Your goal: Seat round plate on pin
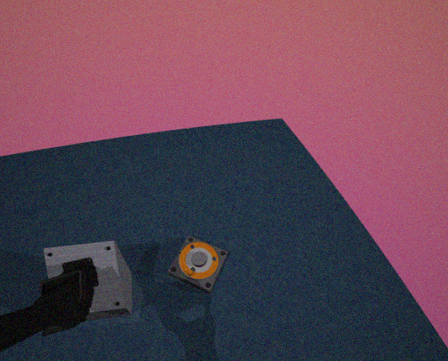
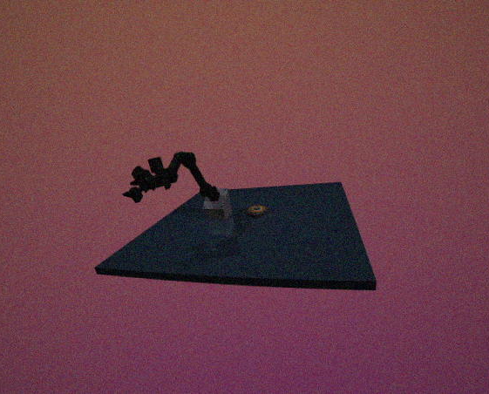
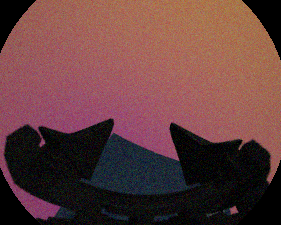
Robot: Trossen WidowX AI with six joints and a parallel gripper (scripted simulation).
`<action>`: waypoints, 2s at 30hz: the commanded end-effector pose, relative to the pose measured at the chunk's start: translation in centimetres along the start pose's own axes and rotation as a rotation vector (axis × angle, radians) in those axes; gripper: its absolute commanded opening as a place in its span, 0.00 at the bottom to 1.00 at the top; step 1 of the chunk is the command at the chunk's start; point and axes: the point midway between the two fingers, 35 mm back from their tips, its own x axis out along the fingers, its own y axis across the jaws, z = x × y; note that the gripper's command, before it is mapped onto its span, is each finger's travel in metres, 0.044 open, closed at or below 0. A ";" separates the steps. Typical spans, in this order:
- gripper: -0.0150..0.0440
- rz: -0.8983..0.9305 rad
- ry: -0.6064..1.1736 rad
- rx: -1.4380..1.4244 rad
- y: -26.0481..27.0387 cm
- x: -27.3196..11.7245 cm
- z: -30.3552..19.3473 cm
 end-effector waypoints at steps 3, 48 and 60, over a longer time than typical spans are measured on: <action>0.80 0.126 0.002 -0.078 3.0 -1.5 -1.4; 0.25 1.758 0.167 -1.339 -10.1 -48.9 -38.4; 0.25 1.926 -0.040 -1.878 -27.3 -47.6 -42.9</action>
